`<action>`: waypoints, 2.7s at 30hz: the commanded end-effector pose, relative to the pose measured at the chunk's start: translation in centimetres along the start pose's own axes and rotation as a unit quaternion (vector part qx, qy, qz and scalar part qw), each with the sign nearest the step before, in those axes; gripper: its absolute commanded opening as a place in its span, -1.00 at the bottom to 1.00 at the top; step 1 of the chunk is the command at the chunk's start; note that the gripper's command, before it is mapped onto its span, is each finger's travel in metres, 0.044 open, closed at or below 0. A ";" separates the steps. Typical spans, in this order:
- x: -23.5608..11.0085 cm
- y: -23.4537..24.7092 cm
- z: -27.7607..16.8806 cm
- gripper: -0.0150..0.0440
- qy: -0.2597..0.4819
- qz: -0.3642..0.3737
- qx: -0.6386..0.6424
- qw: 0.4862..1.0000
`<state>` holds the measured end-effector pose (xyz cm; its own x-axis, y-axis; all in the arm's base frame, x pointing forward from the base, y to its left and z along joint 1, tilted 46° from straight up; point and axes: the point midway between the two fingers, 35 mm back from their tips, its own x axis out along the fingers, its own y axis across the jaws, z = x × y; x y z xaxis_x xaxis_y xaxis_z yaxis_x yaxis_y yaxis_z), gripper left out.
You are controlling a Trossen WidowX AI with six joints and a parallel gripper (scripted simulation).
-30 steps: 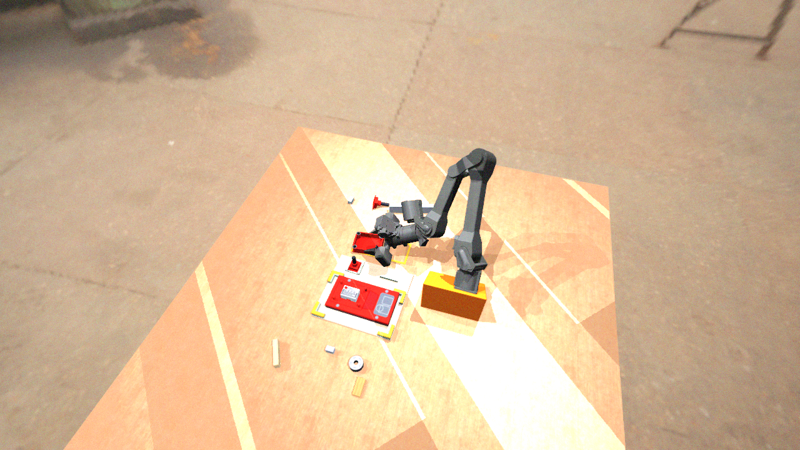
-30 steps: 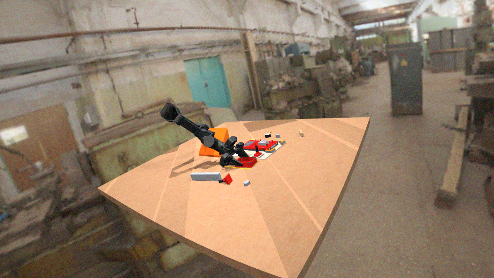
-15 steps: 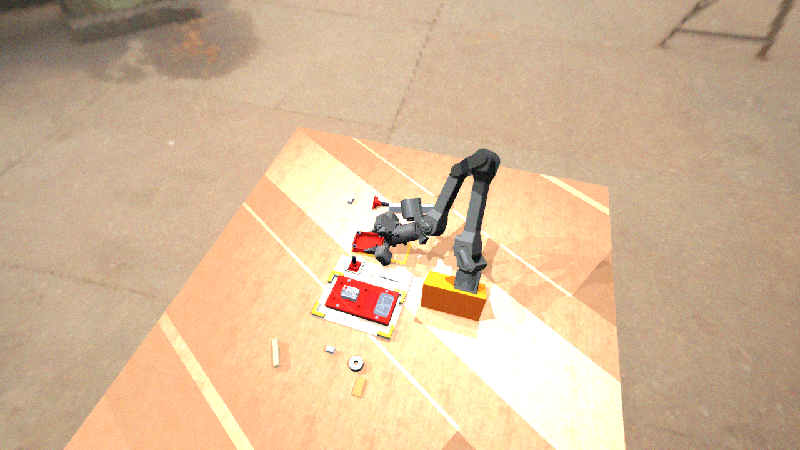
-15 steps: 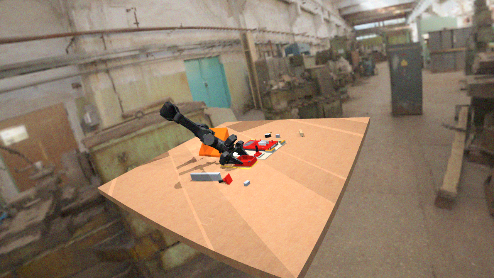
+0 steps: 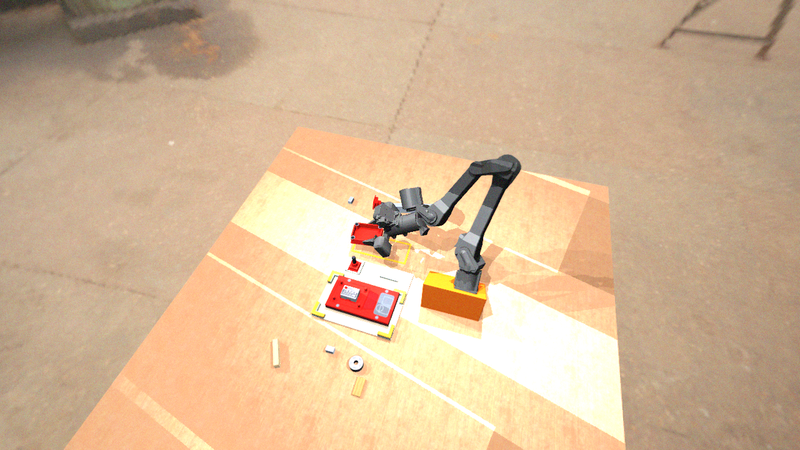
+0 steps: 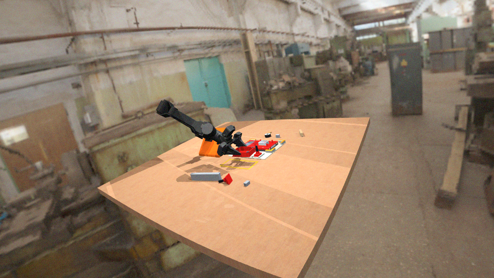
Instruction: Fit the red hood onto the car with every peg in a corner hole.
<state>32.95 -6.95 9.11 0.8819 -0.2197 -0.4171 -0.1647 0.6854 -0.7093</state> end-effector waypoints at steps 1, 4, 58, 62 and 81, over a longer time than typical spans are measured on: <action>-0.7 -0.2 1.2 -0.49 -0.004 -0.004 0.003 1.000; -1.1 -0.2 1.6 -0.49 -0.005 -0.004 0.003 1.000; -0.9 0.0 1.3 -0.49 -0.006 0.000 0.726 0.688; -0.9 0.0 1.3 -0.49 -0.006 0.001 0.771 0.637; -0.9 0.0 1.0 -0.49 -0.006 0.002 0.909 0.416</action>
<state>32.63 -6.13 10.08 0.8844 -0.2264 -0.4082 0.4462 0.1536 0.8816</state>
